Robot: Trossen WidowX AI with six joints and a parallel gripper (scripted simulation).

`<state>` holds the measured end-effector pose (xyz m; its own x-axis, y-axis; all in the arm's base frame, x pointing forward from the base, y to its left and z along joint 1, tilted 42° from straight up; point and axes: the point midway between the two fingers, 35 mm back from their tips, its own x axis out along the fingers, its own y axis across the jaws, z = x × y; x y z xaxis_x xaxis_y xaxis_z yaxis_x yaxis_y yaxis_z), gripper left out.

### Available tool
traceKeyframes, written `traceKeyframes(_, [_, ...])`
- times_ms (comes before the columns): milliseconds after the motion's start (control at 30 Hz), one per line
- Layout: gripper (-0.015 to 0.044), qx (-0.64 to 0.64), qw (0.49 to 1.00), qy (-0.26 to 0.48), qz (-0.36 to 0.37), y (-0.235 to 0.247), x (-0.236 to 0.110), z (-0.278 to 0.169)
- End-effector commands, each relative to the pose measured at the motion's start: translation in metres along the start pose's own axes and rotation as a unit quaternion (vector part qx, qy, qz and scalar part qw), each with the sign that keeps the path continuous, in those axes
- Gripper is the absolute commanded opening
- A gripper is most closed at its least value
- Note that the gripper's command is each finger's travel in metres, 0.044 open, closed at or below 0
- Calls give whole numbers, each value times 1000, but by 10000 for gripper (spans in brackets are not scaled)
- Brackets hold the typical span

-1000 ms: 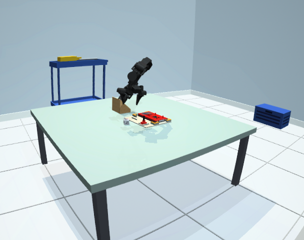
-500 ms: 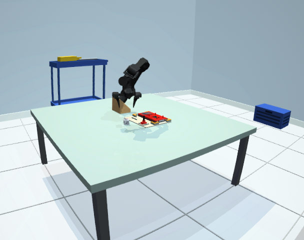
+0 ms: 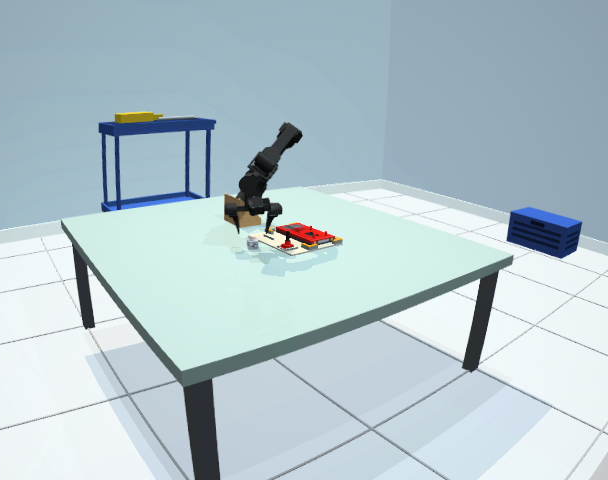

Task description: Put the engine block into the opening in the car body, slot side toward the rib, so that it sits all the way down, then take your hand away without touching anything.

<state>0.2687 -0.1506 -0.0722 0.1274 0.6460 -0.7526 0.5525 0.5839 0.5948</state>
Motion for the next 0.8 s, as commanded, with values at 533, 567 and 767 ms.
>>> traceKeyframes(533, [440,3,1000,-2,2,1,29,1])
traceKeyframes(567, [440,3,1000,-2,2,1,29,1])
traceKeyframes(767, [282,3,1000,-2,2,1,29,1])
